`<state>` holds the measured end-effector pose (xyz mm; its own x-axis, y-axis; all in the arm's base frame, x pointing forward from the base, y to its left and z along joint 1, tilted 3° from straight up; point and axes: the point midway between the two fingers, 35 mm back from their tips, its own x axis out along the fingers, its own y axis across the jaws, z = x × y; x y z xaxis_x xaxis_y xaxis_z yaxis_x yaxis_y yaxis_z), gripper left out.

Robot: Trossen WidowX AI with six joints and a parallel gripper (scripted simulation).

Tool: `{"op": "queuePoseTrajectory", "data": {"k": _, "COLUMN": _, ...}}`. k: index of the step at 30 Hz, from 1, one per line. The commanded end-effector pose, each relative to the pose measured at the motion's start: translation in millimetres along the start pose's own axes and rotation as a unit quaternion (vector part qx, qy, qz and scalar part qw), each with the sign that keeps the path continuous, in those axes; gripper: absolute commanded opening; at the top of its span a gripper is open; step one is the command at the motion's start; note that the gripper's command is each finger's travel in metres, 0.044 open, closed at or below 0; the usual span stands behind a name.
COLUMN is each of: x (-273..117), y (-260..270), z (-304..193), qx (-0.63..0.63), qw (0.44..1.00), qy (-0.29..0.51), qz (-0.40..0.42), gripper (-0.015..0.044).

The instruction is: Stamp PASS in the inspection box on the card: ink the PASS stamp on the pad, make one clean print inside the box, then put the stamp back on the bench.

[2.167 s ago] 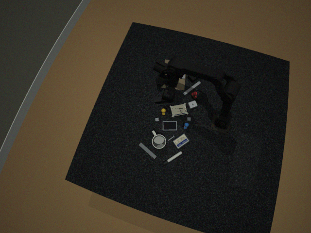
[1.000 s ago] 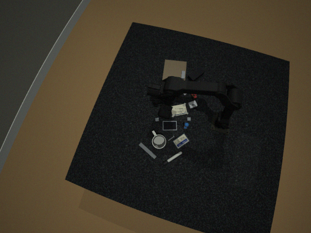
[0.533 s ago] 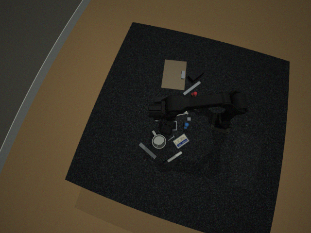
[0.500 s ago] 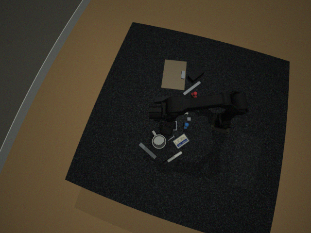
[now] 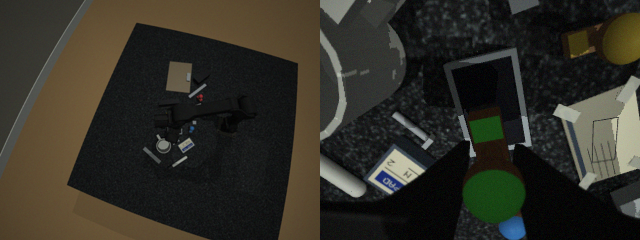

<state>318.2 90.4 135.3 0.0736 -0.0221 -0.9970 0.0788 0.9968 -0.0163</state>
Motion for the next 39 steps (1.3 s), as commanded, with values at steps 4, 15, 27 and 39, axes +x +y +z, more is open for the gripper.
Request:
{"op": "queuePoseTrajectory", "data": {"k": 4, "x": 6, "y": 0, "z": 0, "qx": 0.002, "qw": 1.000, "qy": 0.001, "qz": -0.002, "gripper": 0.0000}}
{"op": "queuePoseTrajectory", "data": {"k": 15, "x": 13, "y": -1, "z": 0, "qx": 0.001, "qw": 1.000, "qy": 0.001, "qz": -0.002, "gripper": 0.0000}}
{"op": "queuePoseTrajectory", "data": {"k": 27, "x": 21, "y": -1, "z": 0, "qx": 0.001, "qw": 1.000, "qy": 0.001, "qz": -0.002, "gripper": 0.0000}}
{"op": "queuePoseTrajectory", "data": {"k": 39, "x": 29, "y": -1, "z": 0, "qx": 0.001, "qw": 1.000, "qy": 0.000, "qz": -0.001, "gripper": 0.0000}}
